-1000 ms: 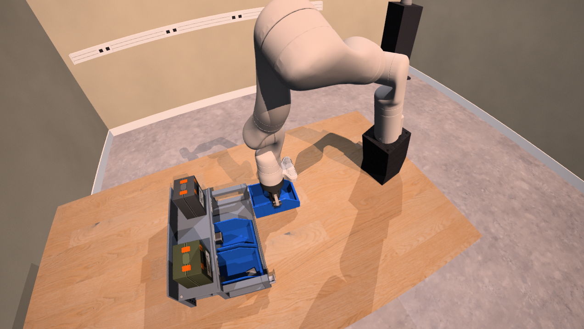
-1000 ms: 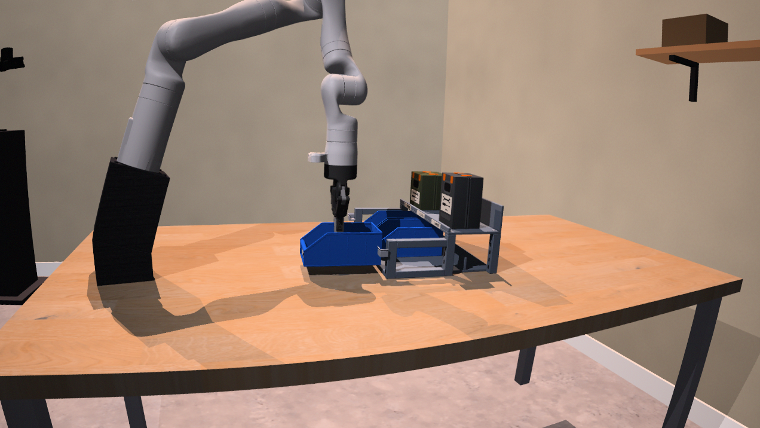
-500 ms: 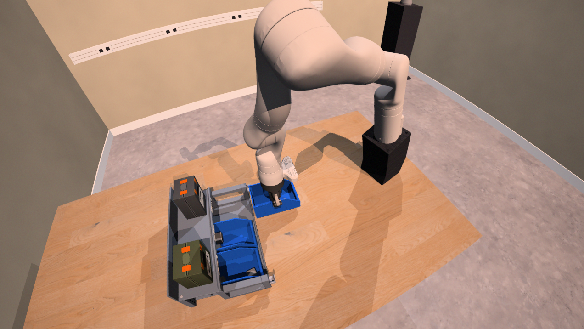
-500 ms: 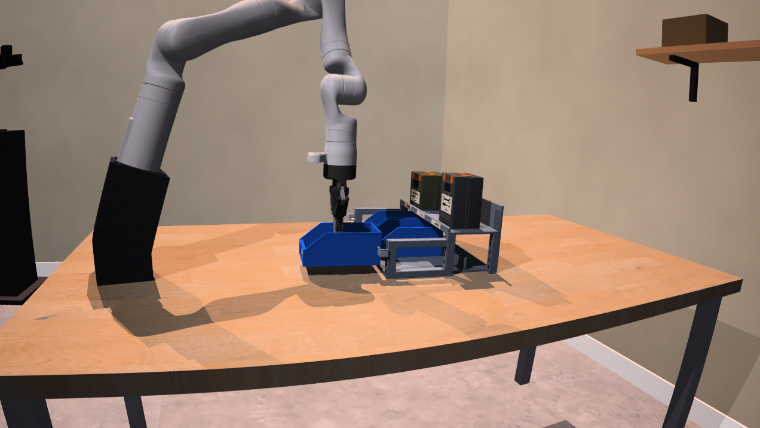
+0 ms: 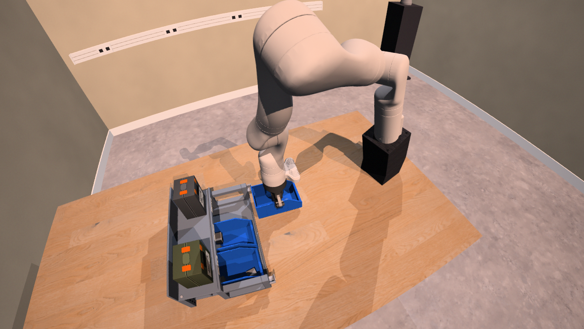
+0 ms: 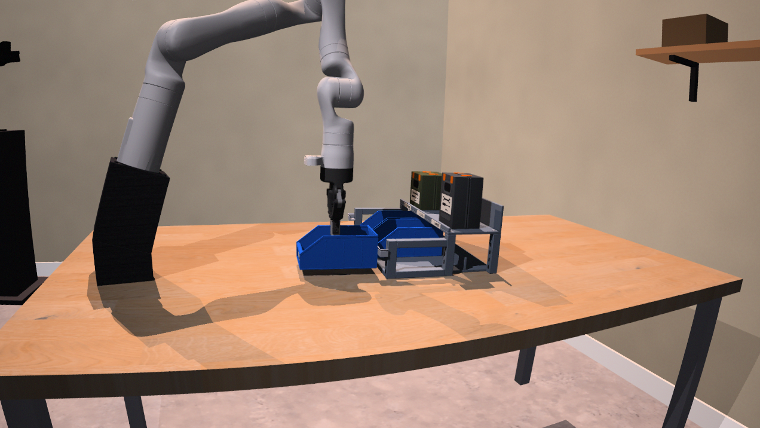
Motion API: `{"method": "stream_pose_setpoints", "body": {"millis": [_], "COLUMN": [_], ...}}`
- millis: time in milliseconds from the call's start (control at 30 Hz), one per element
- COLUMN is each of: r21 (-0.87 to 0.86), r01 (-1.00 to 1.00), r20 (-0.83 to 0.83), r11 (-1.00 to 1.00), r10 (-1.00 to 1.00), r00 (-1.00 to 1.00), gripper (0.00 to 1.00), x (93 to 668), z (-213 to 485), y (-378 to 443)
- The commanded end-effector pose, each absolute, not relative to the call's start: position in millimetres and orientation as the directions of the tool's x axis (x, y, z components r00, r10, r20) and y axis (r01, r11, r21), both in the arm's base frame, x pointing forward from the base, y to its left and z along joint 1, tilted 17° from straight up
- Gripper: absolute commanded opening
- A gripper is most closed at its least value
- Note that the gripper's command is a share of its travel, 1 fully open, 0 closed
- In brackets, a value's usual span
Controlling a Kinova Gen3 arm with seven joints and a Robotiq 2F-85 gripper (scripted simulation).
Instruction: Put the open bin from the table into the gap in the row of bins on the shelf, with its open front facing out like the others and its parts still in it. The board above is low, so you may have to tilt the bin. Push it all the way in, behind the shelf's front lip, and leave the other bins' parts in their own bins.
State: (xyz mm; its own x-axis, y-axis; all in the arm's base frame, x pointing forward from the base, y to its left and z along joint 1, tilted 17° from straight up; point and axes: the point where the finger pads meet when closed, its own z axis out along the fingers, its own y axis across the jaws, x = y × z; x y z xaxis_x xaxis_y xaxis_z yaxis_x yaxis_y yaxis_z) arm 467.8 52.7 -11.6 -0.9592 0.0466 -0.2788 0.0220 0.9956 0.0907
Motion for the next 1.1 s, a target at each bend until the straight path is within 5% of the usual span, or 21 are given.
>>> {"method": "stream_pose_setpoints", "body": {"millis": [0,1067], "r21": [0.091,0.091], "r01": [0.022,0.023], "r20": [-0.281,-0.281], "r11": [0.996,0.996], "r10": [0.047,0.047], "r00": [-0.958,-0.958], "gripper": [0.1,0.1], "x": [468.1,458.5], "z": [-11.2,-29.3], "y": [52.3,54.1]}}
